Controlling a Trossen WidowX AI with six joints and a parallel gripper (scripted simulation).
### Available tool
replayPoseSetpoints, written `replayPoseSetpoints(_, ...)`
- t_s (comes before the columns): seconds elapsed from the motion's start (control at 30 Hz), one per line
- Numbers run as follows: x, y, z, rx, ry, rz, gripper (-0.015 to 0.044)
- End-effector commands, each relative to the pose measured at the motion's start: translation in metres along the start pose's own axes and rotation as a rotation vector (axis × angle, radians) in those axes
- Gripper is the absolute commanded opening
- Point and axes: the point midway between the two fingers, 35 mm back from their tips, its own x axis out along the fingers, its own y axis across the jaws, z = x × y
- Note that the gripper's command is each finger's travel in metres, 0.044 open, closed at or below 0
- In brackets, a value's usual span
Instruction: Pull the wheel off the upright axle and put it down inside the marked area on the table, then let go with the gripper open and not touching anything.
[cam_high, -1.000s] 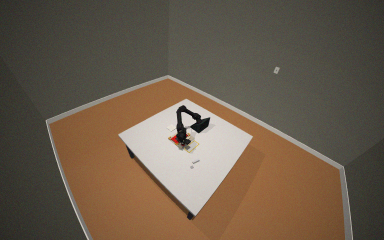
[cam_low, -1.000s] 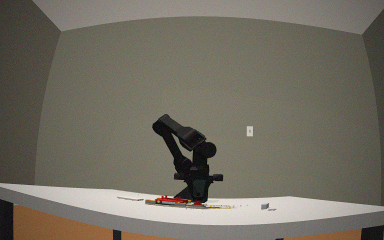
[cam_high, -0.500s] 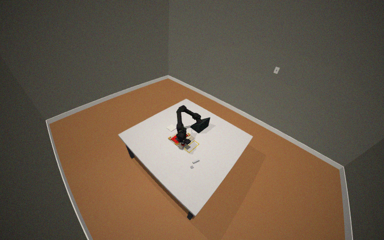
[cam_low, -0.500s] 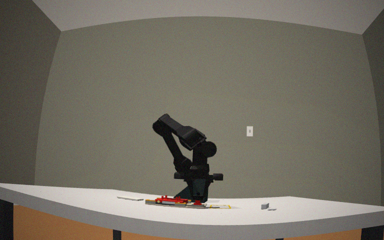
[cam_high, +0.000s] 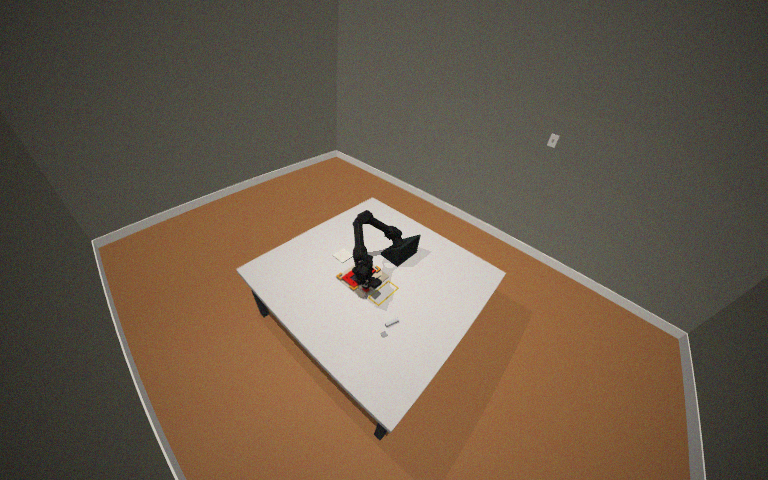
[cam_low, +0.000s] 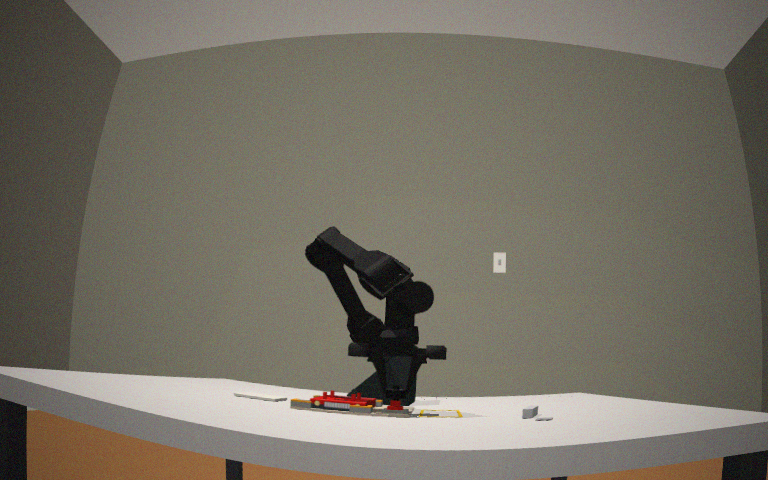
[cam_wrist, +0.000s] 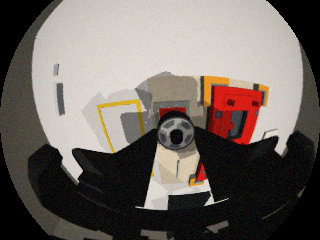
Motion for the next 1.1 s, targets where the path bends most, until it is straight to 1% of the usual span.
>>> replayPoseSetpoints(0.0,-0.003,0.000,0.000,0.002,-0.002,0.001,0.0000)
replayPoseSetpoints(1.07,-0.014,0.001,0.000,0.001,-0.005,0.001,0.0000)
